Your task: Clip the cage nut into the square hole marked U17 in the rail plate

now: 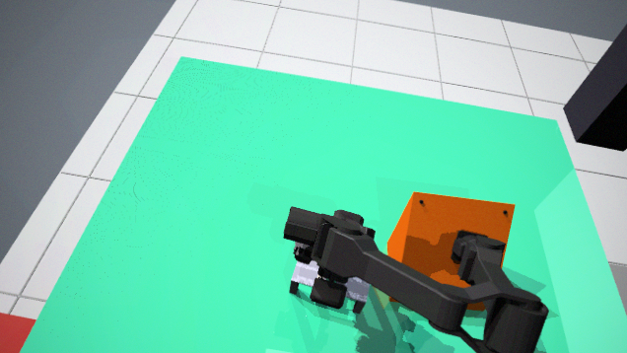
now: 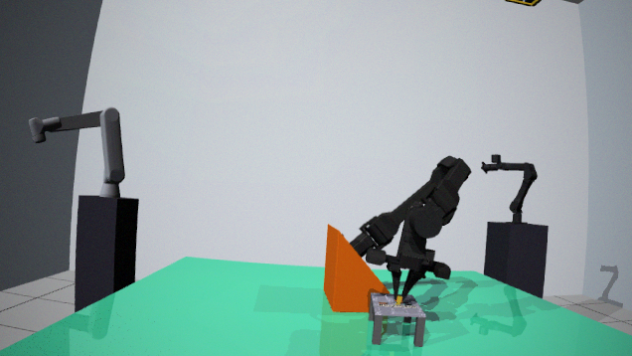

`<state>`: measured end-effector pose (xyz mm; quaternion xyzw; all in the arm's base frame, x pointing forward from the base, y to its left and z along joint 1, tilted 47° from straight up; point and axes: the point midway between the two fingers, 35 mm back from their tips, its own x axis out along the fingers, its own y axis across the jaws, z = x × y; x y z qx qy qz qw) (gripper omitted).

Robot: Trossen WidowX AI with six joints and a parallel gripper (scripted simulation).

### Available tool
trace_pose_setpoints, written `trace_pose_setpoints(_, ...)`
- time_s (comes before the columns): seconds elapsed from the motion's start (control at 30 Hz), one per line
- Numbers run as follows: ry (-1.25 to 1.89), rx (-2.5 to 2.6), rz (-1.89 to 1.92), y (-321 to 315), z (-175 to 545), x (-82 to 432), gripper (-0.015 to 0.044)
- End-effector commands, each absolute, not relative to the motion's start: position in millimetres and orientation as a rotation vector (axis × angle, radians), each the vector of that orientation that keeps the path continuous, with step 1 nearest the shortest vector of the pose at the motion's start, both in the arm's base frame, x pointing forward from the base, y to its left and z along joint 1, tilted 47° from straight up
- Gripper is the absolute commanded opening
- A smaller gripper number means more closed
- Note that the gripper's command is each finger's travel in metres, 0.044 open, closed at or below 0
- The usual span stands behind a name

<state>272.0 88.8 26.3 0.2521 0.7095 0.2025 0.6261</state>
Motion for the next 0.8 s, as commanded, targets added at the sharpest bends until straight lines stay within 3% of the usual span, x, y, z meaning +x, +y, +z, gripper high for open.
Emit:
trace_pose_setpoints(0.0,1.622,0.589,0.48,88.9,25.7,272.0,0.0034)
trace_pose_setpoints(0.77,1.605,0.649,0.534,87.2,22.9,271.6,0.0034)
